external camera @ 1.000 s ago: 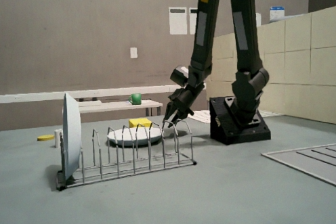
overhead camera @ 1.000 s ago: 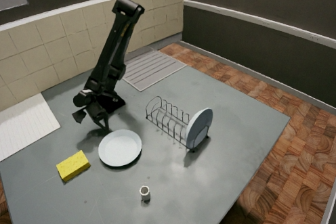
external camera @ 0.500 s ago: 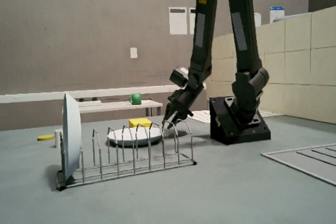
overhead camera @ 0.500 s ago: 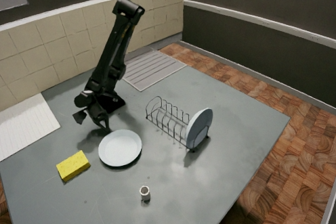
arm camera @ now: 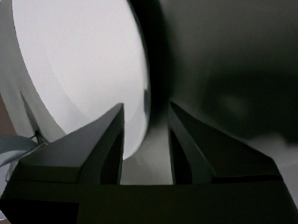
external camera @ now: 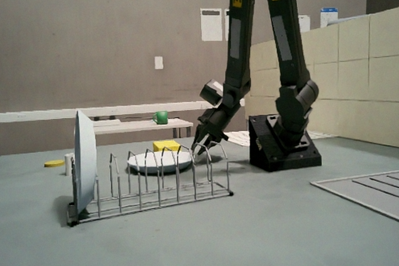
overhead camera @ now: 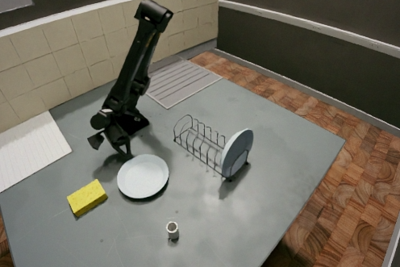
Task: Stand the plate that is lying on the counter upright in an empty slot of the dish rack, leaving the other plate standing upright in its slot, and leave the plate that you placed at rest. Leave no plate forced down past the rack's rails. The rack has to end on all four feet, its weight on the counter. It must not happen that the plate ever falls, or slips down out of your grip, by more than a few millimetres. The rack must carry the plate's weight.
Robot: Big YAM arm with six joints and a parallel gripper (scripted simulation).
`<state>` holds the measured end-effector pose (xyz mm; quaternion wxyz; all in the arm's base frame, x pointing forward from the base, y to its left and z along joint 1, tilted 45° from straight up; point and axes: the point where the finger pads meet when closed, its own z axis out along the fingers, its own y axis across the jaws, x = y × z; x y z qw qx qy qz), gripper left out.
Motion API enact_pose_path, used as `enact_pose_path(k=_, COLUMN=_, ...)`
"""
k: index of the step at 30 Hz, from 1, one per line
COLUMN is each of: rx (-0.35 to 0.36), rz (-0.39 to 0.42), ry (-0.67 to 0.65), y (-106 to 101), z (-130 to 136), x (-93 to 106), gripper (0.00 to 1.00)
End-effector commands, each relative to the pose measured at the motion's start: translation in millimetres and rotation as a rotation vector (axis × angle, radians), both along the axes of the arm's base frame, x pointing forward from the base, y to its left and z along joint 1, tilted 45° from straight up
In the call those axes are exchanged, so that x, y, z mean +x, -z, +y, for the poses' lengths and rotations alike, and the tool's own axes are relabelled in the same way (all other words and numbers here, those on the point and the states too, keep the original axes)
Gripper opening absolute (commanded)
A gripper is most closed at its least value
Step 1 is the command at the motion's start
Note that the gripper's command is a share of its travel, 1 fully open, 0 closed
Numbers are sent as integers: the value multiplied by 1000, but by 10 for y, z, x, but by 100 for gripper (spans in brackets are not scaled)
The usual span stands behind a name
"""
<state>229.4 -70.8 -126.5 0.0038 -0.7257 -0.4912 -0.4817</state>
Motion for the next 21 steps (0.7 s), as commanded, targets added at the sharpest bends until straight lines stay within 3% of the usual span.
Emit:
enact_pose_path(k=1, rx=6, rz=2, ry=1, y=31, z=23, x=24, gripper=26)
enact_pose_path(k=21, rx=3, rz=2, ry=2, y=96, z=65, x=105, gripper=26)
